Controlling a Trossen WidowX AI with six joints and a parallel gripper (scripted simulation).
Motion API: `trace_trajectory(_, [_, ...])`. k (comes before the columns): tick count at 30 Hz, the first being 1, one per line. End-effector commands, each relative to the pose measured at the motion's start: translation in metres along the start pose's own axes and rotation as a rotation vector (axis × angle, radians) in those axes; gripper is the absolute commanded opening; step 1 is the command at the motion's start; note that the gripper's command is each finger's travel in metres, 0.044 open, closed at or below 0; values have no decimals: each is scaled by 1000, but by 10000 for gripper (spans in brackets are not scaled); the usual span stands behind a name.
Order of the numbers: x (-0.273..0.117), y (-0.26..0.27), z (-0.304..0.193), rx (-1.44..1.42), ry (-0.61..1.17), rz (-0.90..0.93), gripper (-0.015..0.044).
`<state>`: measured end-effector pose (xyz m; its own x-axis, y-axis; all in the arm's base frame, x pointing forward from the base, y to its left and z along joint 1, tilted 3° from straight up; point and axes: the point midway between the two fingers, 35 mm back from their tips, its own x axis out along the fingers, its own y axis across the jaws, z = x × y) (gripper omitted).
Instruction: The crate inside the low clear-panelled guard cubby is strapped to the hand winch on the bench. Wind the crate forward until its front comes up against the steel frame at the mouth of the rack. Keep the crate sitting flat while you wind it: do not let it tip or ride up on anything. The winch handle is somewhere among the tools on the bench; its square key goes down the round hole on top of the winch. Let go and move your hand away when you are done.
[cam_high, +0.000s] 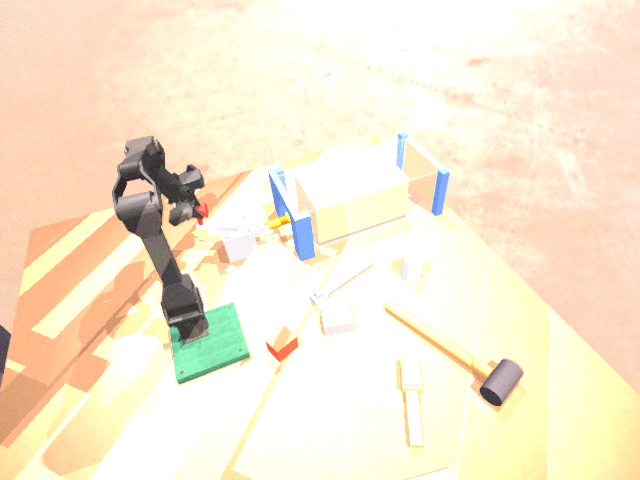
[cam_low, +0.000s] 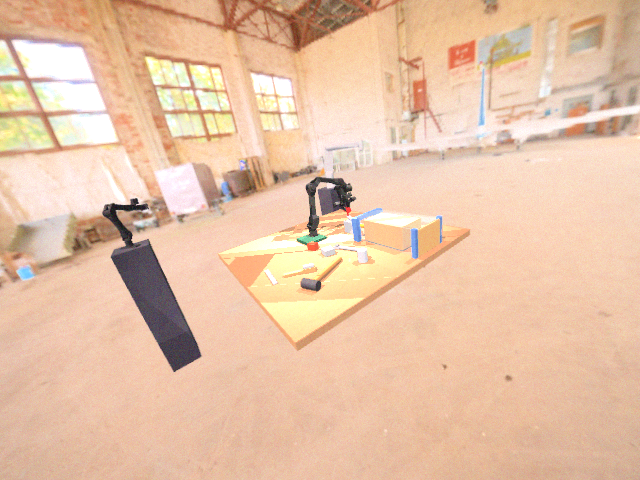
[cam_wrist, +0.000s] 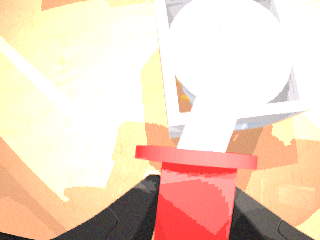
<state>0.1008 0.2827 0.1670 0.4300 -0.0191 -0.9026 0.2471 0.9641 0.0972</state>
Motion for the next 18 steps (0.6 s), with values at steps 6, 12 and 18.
trace_trajectory(6, [2, -19, -4, -11, 11, -29, 0])
trace_trajectory(12, [2, -27, -4, -12, 11, -29, 0])
trace_trajectory(18, [2, -35, -3, -12, 11, -30, 0])
